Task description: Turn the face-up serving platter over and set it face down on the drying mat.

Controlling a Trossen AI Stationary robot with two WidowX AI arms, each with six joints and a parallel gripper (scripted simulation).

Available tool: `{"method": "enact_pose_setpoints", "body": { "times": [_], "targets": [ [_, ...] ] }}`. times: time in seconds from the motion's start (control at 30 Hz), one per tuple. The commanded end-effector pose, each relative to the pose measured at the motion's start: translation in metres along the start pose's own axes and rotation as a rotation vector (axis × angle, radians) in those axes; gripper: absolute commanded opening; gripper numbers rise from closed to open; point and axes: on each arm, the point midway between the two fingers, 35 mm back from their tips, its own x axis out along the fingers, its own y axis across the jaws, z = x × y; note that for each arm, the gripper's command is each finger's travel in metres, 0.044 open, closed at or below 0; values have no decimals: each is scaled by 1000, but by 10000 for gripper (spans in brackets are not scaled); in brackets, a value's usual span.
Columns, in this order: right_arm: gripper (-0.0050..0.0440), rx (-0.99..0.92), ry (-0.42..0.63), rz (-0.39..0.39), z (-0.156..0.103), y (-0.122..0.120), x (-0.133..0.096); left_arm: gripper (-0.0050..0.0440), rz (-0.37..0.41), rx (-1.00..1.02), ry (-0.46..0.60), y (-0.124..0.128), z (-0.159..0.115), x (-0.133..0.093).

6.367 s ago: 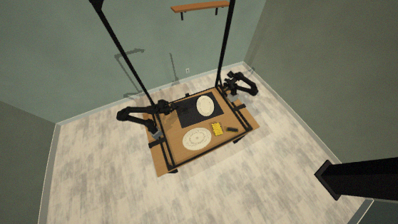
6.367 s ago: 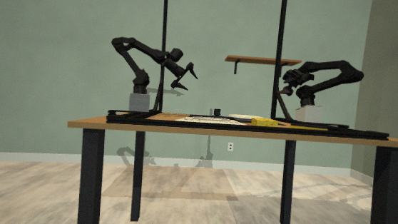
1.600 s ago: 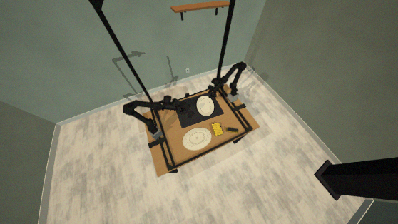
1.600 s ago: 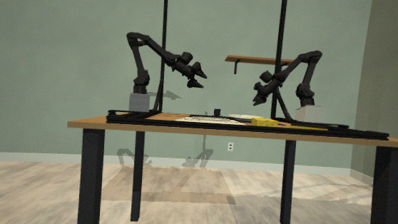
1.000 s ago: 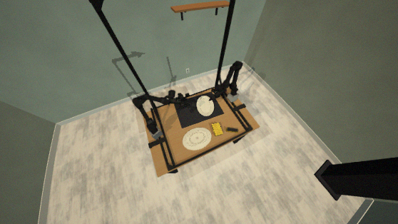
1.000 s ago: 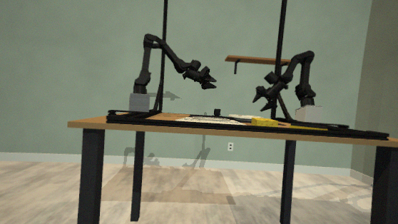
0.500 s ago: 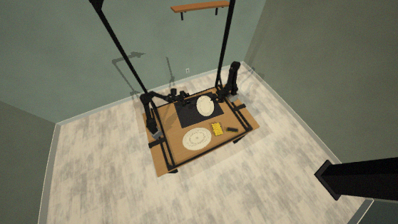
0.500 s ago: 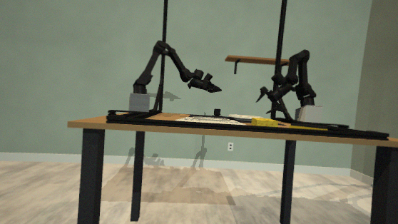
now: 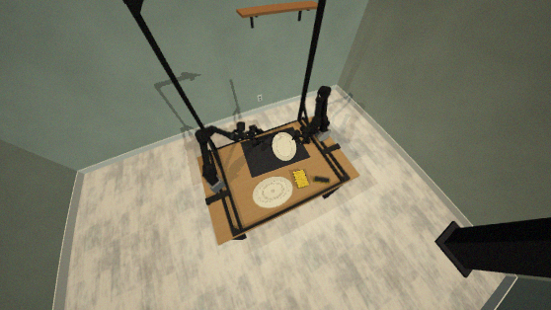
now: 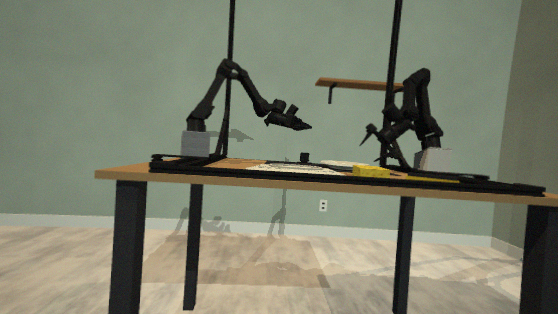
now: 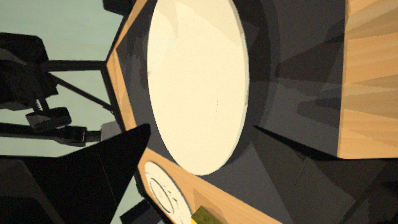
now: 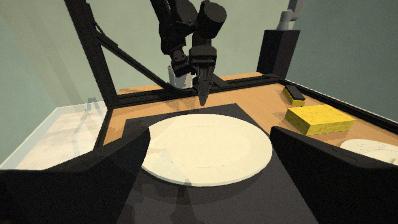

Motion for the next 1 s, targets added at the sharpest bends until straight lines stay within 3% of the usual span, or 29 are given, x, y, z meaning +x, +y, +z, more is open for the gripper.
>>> {"method": "enact_pose_setpoints", "body": {
  "times": [0.0, 0.97],
  "targets": [
    [440, 3, -1, -2, -1, 1, 1, 440, -8, -5, -3, -6, 0, 4],
    [440, 3, -1, -2, -1, 1, 1, 440, -7, -5, -3, -34, 2, 30]
  ]
}}
